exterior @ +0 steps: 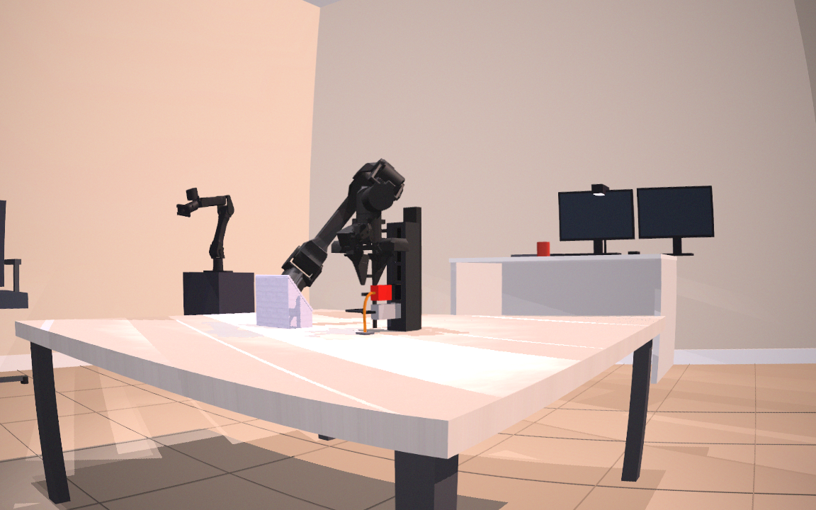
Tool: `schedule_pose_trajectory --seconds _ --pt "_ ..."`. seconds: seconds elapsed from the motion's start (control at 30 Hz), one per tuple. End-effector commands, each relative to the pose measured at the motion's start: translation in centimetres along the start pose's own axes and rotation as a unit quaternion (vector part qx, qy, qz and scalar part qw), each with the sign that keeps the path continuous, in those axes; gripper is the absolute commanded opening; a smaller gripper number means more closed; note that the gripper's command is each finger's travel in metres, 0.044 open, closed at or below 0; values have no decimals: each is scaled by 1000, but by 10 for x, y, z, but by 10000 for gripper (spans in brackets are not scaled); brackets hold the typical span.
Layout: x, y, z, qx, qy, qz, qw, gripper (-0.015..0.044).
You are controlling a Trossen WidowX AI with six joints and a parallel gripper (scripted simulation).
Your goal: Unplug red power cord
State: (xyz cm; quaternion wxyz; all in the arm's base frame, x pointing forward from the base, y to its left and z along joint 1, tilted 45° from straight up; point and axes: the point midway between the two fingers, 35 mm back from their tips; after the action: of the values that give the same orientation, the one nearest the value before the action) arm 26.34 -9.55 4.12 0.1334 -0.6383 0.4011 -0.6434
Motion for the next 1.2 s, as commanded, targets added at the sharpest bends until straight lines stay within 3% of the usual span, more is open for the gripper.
schedule_pose_trajectory --seconds 0.0,1.0,1.17 --pt "0 -7 -1 -1 -1 2 1000 160" --pt "-12 -32 -6 -1 -1 3 1000 160" --pt "-10 -32 -6 0 -1 1 1000 48"
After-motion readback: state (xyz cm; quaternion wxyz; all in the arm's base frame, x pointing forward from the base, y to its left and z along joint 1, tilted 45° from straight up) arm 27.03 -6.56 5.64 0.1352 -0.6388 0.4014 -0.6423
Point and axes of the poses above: the point midway between the two fingers, 35 mm back from their tips, its own x axis back along the fingers, its own z axis across the jaws, y = z × x, and after that the axes turned 9 degrees about -x, right-handed
